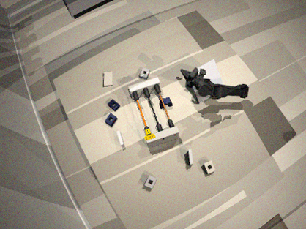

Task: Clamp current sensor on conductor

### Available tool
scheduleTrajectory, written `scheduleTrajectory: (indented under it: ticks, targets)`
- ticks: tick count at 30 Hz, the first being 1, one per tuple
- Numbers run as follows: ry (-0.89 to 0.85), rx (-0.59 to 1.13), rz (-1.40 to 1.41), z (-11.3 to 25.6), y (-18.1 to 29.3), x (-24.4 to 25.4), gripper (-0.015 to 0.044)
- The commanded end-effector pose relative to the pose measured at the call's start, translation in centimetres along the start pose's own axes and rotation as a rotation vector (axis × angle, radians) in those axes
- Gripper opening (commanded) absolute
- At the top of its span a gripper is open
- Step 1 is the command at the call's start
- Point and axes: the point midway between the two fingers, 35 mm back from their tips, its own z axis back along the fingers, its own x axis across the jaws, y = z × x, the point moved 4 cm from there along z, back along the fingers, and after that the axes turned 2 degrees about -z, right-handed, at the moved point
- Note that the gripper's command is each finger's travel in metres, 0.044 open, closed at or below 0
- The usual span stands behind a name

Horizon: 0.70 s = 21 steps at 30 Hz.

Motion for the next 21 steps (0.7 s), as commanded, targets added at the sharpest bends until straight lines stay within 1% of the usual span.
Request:
scheduleTrajectory:
  ticks: [1,3,5,9,16,17,21]
  targets:
    - [-0.002,0.009,0.016,0.0,0.2,0.1,0.0026]
    - [-0.019,0.085,0.142,0.3,1.7,0.9,0.0079]
    - [-0.063,0.198,0.337,0.8,4.1,2.0,0.0131]
    - [-0.213,0.408,0.719,2.5,9.0,4.0,0.0236]
    - [-0.408,0.558,1.027,4.7,13.1,5.4,0.0420]
    - [-0.440,0.577,1.069,5.0,13.7,5.6,0.0440]
    - [-0.582,0.642,1.231,6.5,15.9,6.1,0.0440]
